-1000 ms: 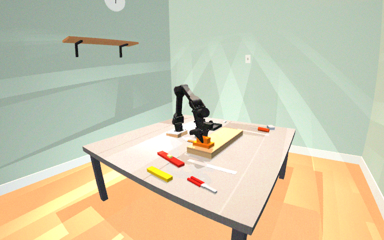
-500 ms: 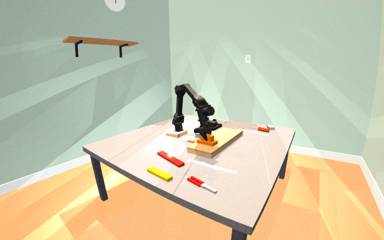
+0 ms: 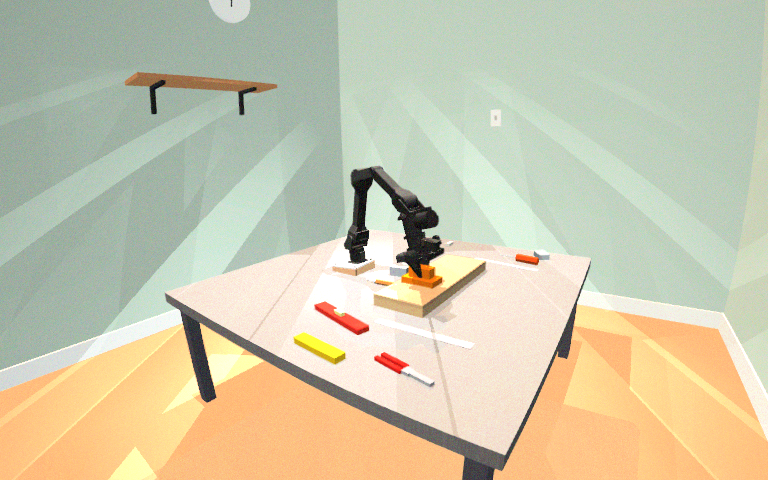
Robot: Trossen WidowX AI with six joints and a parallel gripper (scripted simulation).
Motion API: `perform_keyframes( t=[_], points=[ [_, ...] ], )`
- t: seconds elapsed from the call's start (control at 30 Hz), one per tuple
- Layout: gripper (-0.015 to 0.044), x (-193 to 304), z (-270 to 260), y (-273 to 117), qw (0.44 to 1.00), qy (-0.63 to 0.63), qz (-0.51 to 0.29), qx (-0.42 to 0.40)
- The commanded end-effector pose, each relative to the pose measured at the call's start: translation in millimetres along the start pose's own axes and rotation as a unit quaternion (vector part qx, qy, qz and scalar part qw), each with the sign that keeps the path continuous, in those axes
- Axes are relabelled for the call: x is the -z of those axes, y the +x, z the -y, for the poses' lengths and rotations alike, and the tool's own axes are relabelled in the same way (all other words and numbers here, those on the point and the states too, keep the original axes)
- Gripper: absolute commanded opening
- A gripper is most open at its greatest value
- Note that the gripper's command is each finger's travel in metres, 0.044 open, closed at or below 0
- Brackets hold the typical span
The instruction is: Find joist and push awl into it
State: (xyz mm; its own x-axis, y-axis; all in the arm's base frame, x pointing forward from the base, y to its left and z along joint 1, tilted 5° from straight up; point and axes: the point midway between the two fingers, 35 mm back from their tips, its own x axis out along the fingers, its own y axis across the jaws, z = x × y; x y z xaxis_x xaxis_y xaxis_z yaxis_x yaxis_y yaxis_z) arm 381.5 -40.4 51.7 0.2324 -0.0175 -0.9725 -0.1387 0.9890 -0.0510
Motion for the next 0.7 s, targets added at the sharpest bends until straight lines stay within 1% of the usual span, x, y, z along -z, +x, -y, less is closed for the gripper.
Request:
perform_keyframes(
  t=[0.0, 0.67],
  points=[
    [0.0000, 0, -16, 0, 1.000, -0.003, 0.001, -0.005],
    [0.0000, 1, -77, -1, 1.000, -0.002, 0.001, -0.008]
  ],
)
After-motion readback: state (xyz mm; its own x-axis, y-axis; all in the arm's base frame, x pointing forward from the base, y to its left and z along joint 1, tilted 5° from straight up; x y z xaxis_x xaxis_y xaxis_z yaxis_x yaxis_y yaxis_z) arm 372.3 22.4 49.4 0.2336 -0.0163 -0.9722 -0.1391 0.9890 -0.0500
